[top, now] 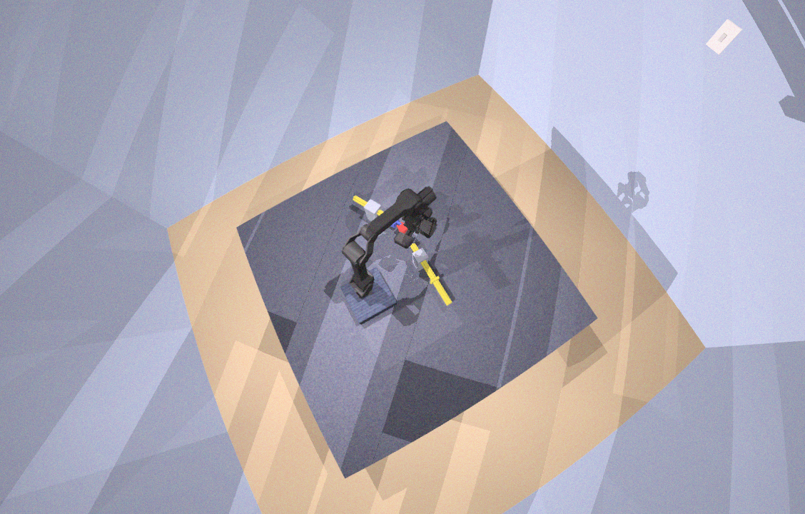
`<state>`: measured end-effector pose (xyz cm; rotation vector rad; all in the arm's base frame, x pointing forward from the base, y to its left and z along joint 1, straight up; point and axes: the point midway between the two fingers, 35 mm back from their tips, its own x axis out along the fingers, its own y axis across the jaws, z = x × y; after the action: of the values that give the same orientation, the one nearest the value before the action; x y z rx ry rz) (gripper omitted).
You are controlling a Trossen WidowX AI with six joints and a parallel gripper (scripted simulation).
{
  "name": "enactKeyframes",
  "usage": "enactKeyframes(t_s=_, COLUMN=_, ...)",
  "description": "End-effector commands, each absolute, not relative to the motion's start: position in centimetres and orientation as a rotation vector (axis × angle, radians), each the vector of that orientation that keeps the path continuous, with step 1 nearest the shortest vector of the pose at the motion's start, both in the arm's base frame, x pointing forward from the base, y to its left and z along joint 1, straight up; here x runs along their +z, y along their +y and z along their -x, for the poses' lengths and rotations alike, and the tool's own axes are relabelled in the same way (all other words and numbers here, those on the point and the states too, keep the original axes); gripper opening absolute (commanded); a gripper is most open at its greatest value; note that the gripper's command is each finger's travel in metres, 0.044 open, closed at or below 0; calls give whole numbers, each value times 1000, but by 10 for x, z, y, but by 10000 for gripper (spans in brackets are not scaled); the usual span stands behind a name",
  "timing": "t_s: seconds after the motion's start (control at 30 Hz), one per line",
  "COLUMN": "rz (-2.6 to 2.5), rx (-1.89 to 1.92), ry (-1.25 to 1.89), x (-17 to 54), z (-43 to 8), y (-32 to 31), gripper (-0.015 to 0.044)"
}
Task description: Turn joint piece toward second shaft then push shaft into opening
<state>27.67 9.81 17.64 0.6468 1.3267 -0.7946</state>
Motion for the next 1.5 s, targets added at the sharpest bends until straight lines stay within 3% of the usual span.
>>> enactKeyframes(t_s=0.0, rz=-707, rx=-873, ry=1283, x=173, z=-276, y=98, gripper=440)
enactKeyframes(t_s=0.37, rz=-904, rx=-1076, ry=1137, x=170, z=-276, y=99, gripper=440)
enactKeyframes(t_s=1.27, rz=-907, rx=-1079, ry=1134, x=90, z=-278, y=101, gripper=440)
enactKeyframes(t_s=1.47, rz=-909, rx=-1078, ry=1137, x=90, z=-273, y=125, gripper=440)
